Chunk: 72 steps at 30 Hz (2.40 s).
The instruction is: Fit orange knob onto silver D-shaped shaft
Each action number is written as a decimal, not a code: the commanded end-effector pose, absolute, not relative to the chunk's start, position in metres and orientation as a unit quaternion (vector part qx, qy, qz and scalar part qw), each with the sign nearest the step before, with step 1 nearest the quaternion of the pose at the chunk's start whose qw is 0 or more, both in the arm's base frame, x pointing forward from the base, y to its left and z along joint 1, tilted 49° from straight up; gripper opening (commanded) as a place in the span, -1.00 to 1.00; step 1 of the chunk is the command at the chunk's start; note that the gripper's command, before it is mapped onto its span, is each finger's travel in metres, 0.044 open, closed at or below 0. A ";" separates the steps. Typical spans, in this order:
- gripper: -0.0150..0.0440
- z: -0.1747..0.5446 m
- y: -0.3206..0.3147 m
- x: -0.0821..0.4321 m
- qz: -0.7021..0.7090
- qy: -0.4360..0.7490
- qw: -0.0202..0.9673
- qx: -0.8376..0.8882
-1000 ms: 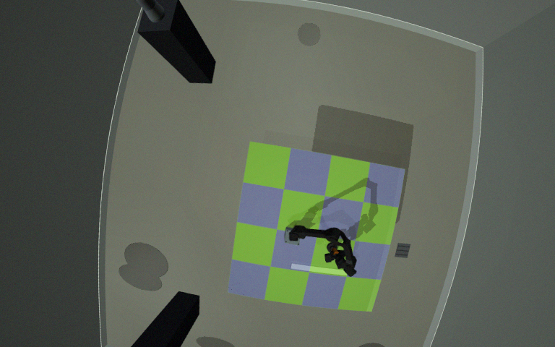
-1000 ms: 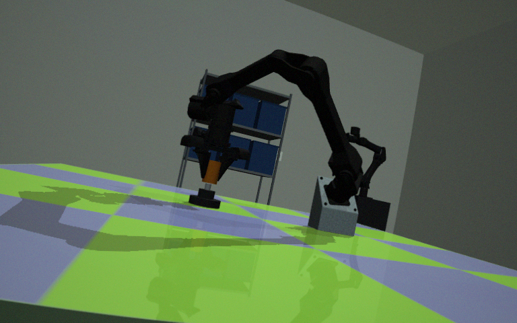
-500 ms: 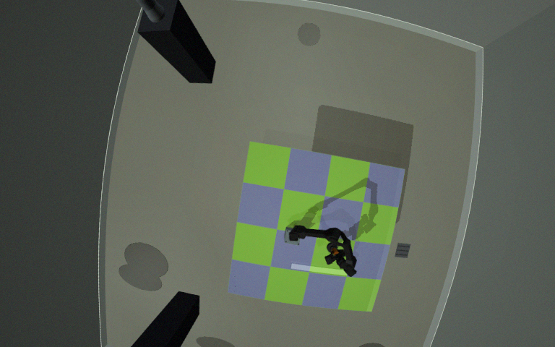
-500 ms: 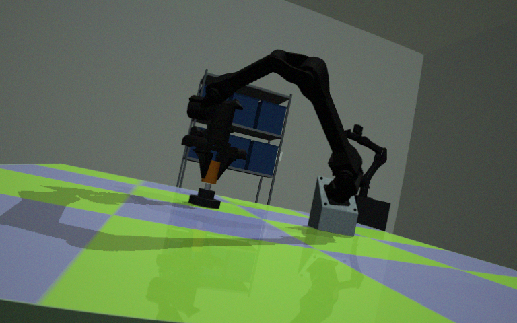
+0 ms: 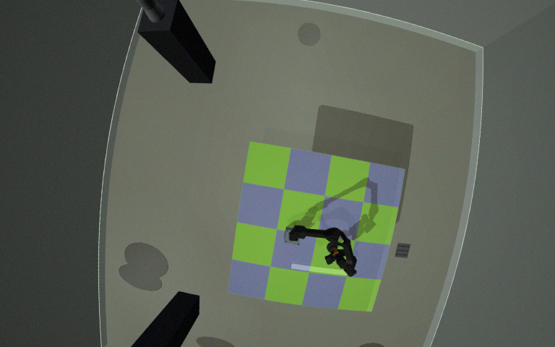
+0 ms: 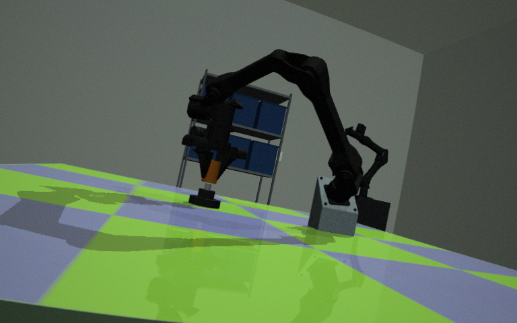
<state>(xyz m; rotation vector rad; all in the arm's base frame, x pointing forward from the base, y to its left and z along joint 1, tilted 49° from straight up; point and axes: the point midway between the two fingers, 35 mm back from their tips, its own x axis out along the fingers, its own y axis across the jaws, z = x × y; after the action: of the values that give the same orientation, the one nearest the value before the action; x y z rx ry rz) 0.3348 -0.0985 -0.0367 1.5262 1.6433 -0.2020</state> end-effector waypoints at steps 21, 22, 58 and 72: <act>-0.49 -0.039 -0.097 0.335 -0.078 0.658 0.432 0.612; -0.49 -0.039 -0.097 0.335 -0.078 0.658 0.432 0.612; -0.49 -0.036 -0.099 0.335 -0.009 0.663 0.494 0.563; -0.49 -0.038 -0.099 0.334 -0.009 0.663 0.494 0.563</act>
<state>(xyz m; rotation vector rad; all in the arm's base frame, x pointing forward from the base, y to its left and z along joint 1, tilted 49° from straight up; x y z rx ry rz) 0.3349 -0.0988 -0.0375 1.3670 1.6087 -0.0277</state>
